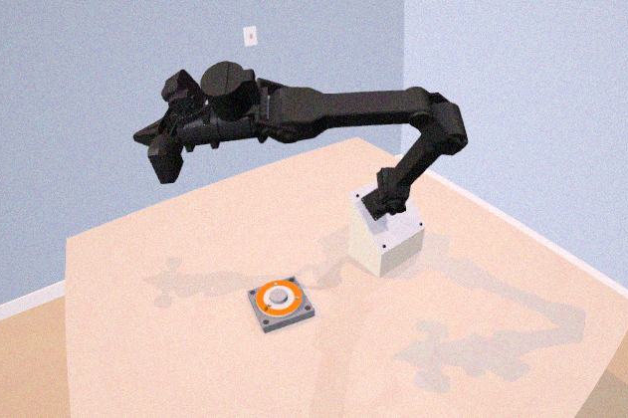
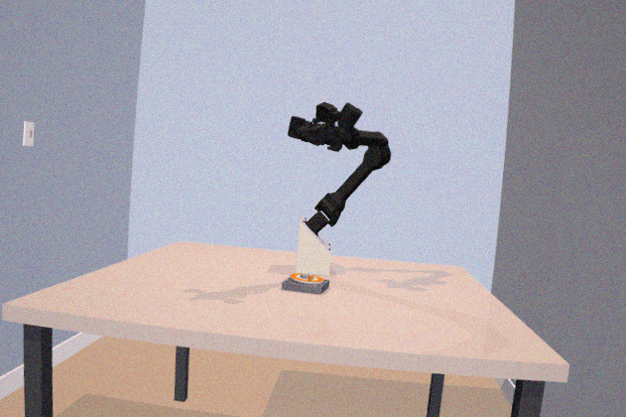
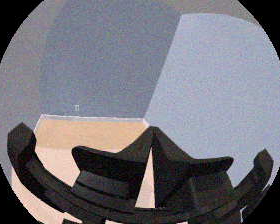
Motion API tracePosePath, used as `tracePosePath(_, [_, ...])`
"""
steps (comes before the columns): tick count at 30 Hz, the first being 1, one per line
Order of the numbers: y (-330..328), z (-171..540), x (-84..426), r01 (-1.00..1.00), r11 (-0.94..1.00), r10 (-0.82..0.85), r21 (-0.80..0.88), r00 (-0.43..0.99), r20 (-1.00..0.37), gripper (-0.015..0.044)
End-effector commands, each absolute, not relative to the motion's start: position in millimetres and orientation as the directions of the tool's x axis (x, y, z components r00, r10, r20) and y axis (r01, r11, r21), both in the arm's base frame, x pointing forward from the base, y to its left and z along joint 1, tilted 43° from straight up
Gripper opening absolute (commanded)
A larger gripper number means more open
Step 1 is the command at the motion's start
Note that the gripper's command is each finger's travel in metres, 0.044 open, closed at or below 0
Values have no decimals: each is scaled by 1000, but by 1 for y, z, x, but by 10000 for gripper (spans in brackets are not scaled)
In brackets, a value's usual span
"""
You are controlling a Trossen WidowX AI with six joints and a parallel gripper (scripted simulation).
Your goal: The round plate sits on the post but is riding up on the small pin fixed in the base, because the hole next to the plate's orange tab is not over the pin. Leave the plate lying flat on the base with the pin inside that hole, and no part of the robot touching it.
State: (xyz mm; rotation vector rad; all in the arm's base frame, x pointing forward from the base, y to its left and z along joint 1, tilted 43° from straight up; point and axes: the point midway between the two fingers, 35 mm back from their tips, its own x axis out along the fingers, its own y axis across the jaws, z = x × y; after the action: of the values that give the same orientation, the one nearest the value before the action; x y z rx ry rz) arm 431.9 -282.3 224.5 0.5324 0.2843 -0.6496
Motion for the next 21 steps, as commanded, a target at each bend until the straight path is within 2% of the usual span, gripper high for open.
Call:
tracePosePath(1, [-233,163,442,554,761,-288,338,755,-589,0])
tracePosePath(6, [-152,88,434,379,853,49,360,628,-777,0])
tracePosePath(7, [-146,83,432,365,856,74,366,614,-785,0])
tracePosePath(9, [-100,53,416,271,864,253,424,496,-831,0])
tracePosePath(14, [-9,14,363,137,780,584,610,190,-789,0])
tracePosePath(17, [12,8,348,126,735,658,666,105,-746,0])
tracePosePath(21, [14,7,346,125,728,668,674,93,-739,0])
